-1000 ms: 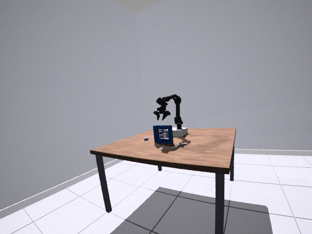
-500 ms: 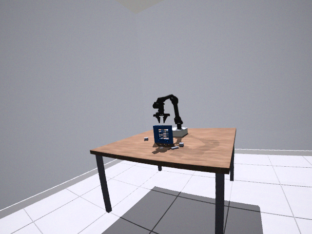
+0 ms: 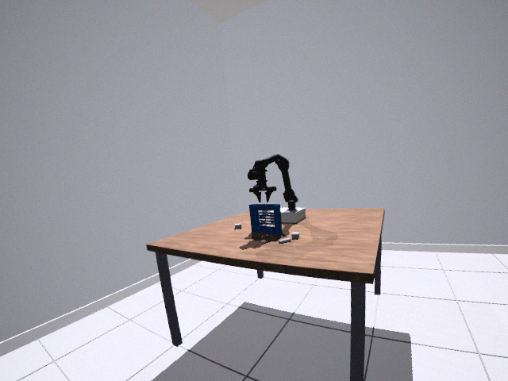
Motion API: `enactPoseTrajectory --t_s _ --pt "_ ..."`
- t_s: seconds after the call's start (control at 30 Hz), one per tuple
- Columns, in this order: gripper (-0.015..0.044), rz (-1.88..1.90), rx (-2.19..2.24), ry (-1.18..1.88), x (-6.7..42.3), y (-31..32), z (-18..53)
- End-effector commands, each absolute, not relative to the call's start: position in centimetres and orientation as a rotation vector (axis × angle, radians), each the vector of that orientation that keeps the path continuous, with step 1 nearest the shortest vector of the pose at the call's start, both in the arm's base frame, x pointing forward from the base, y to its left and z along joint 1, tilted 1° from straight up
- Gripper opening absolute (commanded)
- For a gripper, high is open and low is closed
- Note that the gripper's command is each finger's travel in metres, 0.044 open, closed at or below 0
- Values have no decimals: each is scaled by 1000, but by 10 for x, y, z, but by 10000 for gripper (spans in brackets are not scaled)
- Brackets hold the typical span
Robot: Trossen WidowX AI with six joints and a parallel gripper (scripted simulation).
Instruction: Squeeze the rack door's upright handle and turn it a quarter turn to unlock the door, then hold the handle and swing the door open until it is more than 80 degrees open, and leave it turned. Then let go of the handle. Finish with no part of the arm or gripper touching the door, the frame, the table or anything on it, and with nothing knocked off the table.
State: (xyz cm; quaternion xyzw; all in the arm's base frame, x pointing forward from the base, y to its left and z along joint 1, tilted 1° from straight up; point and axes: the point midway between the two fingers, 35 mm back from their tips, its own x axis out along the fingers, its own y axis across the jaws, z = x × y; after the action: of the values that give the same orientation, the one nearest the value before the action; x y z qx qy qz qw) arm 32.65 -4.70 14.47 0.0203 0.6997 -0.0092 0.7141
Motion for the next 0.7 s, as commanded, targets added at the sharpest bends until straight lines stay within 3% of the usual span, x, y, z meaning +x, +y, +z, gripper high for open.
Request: enactPoseTrajectory --t_s 0.0,0.67 --pt "281 -19 40 1560 326 -47 136" --pt "281 -19 40 1560 327 -47 103"
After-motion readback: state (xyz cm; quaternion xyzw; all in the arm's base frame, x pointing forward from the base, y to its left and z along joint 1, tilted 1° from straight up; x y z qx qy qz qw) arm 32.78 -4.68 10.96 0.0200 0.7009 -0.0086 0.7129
